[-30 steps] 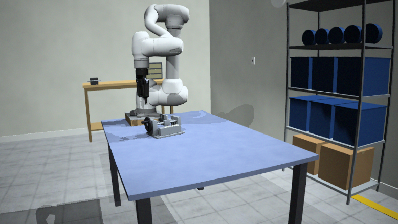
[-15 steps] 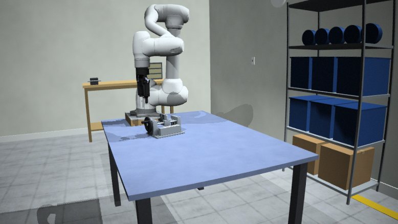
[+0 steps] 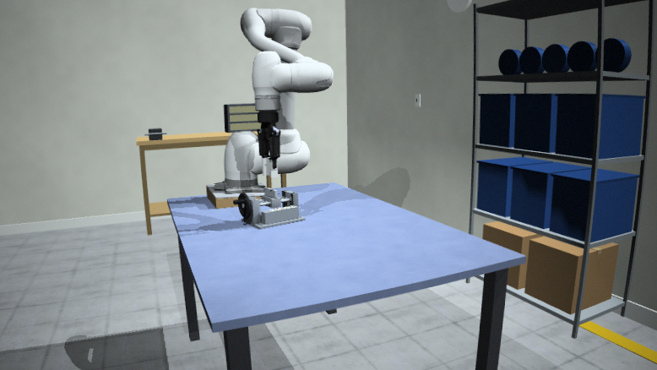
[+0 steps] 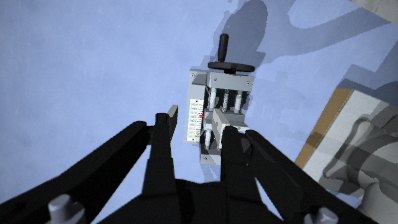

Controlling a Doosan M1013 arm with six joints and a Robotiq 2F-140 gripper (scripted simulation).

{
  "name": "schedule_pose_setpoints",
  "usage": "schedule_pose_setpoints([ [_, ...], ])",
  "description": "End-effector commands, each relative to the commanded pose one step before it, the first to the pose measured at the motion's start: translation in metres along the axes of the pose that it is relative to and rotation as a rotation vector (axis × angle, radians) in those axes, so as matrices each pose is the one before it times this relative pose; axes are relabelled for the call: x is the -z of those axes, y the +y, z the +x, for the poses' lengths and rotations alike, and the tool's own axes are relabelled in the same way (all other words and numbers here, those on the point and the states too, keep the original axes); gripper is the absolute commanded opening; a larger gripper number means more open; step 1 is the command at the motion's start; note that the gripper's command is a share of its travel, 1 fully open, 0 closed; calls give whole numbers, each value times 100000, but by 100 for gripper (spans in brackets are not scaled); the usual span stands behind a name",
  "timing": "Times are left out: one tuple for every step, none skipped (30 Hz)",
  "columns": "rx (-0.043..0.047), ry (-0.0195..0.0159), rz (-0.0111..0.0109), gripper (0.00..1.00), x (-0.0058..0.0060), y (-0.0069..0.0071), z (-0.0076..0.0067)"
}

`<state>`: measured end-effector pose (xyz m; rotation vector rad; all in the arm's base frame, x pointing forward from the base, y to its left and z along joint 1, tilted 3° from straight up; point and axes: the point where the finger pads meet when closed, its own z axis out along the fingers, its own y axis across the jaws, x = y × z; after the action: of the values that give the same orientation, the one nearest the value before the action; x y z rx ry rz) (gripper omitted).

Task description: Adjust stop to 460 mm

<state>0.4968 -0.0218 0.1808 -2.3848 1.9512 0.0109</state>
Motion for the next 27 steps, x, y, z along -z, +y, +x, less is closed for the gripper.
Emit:
schedule_pose_setpoints([
  [220, -10, 7, 33, 6, -529, -1623],
  [0, 0, 0, 33, 0, -40, -111],
  [0, 0, 0, 33, 0, -6, -17],
  [0, 0, 0, 33, -32, 0, 0],
  [0, 0, 0, 33, -182, 0, 0],
  [0, 0, 0, 33, -374, 0, 0],
  [0, 0, 0, 33, -522, 0, 0],
  [0, 0, 0, 33, -576, 0, 0],
  [0, 0, 0, 33, -519, 0, 0],
  [0, 0, 0, 33, -370, 0, 0],
  [0, 0, 0, 33, -179, 0, 0],
  [0, 0, 0, 33, -32, 0, 0],
  [0, 0, 0, 33, 0, 0, 0],
  [0, 0, 0, 33, 0, 0, 0],
  [0, 0, 0, 33, 0, 0, 0],
  [0, 0, 0, 33, 0, 0, 0],
  [0, 0, 0, 33, 0, 0, 0],
  [0, 0, 0, 33, 0, 0, 0],
  [0, 0, 0, 33, 0, 0, 0],
  [0, 0, 0, 33, 0, 0, 0],
  [0, 0, 0, 33, 0, 0, 0],
  [0, 0, 0, 33, 0, 0, 0],
  [0, 0, 0, 33, 0, 0, 0],
  [0, 0, 0, 33, 0, 0, 0],
  [0, 0, 0, 33, 0, 0, 0],
  [0, 0, 0, 33, 0, 0, 0],
  [0, 0, 0, 33, 0, 0, 0],
])
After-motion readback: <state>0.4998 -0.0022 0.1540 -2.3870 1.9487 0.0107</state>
